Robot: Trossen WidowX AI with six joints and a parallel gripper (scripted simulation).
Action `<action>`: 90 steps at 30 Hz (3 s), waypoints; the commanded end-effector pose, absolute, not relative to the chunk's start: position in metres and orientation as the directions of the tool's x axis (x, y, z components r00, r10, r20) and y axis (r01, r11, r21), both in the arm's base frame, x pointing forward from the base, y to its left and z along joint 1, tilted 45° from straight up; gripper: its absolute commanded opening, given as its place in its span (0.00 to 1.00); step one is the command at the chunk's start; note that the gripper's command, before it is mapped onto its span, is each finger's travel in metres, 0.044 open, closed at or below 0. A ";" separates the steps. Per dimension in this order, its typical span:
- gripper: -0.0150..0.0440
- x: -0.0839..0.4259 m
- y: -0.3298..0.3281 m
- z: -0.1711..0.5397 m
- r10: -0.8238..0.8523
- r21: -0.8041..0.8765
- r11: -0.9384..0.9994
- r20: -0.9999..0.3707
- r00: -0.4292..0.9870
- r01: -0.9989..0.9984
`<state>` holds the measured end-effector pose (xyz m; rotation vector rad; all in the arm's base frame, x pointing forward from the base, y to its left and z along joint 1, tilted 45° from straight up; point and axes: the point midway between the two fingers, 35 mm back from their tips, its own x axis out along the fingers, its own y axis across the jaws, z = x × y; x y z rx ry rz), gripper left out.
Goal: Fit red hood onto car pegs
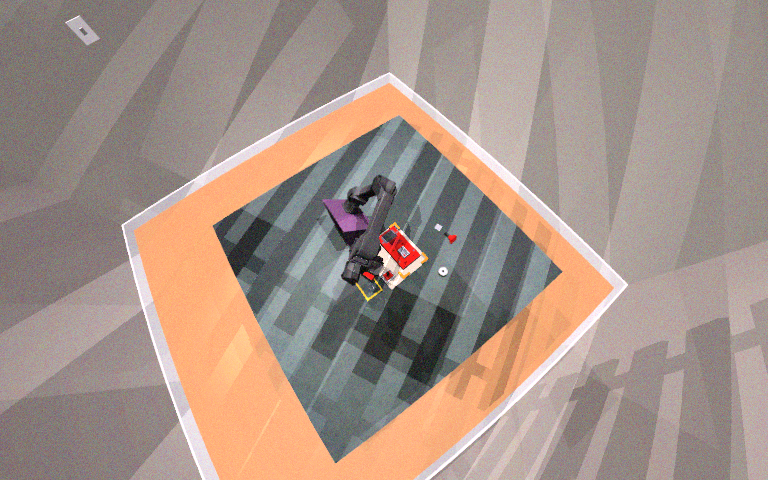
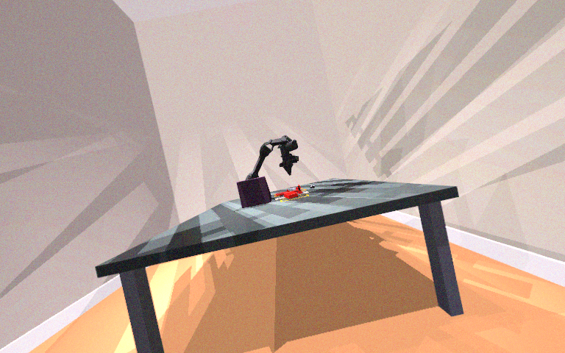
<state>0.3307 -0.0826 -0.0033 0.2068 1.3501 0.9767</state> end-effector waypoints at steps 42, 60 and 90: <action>1.00 0.296 -0.010 -0.027 0.688 0.264 0.401 -0.719 -0.098 0.877; 1.00 0.295 -0.004 -0.035 0.688 0.264 0.401 -0.719 -0.097 0.877; 1.00 0.293 0.012 -0.051 0.688 0.264 0.400 -0.719 -0.097 0.877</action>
